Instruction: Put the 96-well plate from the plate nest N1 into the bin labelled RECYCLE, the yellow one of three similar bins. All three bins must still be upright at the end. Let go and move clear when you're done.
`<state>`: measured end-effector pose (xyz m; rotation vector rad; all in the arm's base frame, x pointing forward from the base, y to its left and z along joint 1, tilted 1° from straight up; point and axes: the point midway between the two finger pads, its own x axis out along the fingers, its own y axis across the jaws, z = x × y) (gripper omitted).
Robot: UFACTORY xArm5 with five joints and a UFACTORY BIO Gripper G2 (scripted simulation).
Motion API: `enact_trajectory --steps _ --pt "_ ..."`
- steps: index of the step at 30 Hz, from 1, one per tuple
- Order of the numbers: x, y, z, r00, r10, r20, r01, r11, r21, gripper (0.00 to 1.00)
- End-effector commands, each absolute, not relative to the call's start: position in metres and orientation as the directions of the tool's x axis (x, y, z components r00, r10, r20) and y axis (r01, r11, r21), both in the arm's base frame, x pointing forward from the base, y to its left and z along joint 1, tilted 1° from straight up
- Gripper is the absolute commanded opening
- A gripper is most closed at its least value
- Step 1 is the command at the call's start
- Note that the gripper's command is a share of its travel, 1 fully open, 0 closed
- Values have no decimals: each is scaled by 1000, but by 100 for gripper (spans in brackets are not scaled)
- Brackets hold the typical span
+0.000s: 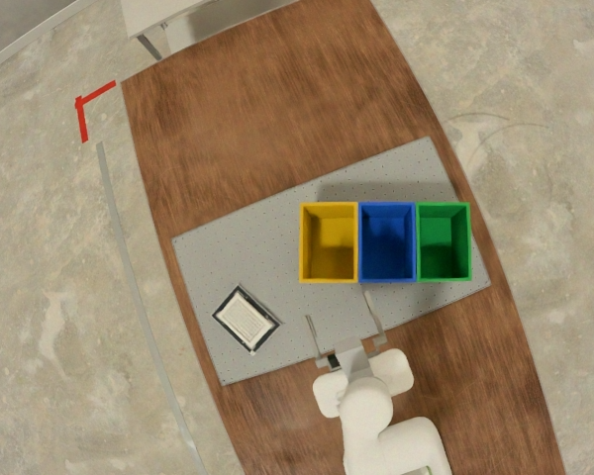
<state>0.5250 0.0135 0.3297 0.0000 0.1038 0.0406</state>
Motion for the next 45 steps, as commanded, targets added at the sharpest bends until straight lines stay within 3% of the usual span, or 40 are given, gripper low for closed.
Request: enact_trajectory --steps 1,18,33,45 --pt "532 12 327 999 36 -18 -36 999 -1 37" --pt "534 20 252 999 37 -11 -37 999 -2 37" --pt "534 20 251 999 37 -11 -37 999 -2 37" --pt "541 68 239 932 361 -11 -361 932 2 37"
